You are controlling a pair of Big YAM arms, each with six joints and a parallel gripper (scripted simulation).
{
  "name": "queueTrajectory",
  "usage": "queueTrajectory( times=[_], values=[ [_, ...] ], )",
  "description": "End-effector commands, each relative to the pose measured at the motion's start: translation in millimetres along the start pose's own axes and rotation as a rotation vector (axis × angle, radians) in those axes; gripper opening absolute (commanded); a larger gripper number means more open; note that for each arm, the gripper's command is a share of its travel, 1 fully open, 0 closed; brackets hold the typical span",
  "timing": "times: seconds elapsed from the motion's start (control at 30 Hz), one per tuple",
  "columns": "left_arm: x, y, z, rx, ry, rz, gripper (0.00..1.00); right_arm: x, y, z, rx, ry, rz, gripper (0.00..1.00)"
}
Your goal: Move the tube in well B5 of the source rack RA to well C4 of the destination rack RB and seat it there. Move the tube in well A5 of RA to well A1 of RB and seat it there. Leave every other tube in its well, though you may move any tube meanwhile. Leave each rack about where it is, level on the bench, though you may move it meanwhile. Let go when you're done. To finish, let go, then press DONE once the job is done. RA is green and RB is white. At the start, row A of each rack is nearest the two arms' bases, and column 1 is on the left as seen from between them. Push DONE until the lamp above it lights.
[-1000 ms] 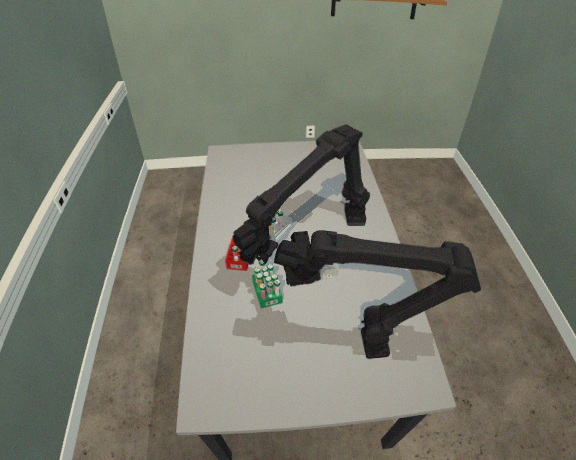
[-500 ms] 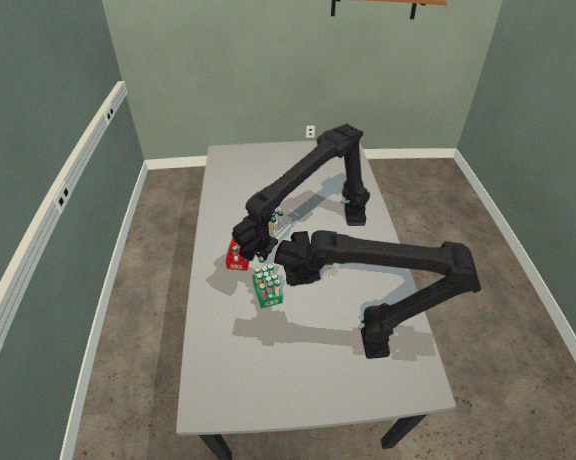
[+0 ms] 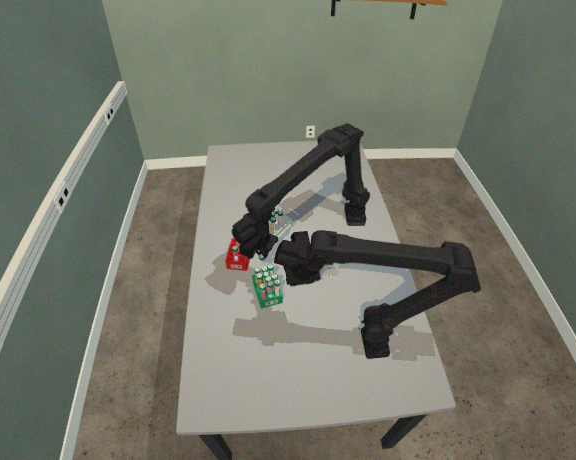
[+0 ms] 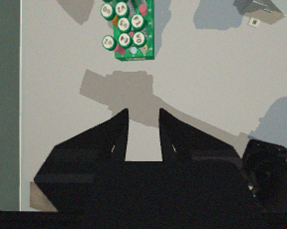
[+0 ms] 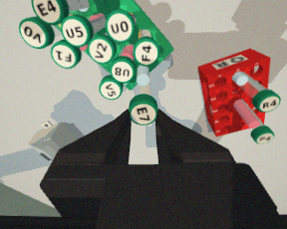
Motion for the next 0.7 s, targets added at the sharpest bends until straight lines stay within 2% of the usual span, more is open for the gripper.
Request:
queueTrajectory(
  times=[0.0, 0.67],
  values=[
    [-12, 7, 8, 0.012, -0.016, 0.031, 0.30, -52, -13, 9, 0.009, -0.088, -0.037, 0.00],
    [-12, 7, 8, 0.012, -0.016, 0.031, 0.30, -69, -12, 7, 0.009, -0.088, -0.037, 0.00]
  ],
)
Point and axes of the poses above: on each arm, the point where the finger pads meet when closed, its own x axis out along the fingers, its own y axis across the jaws, z = x × y, the point moved 4 cm from there along -x, back along the fingers, and after that the axes turned 3 degrees about -x, right-handed, at the moved point
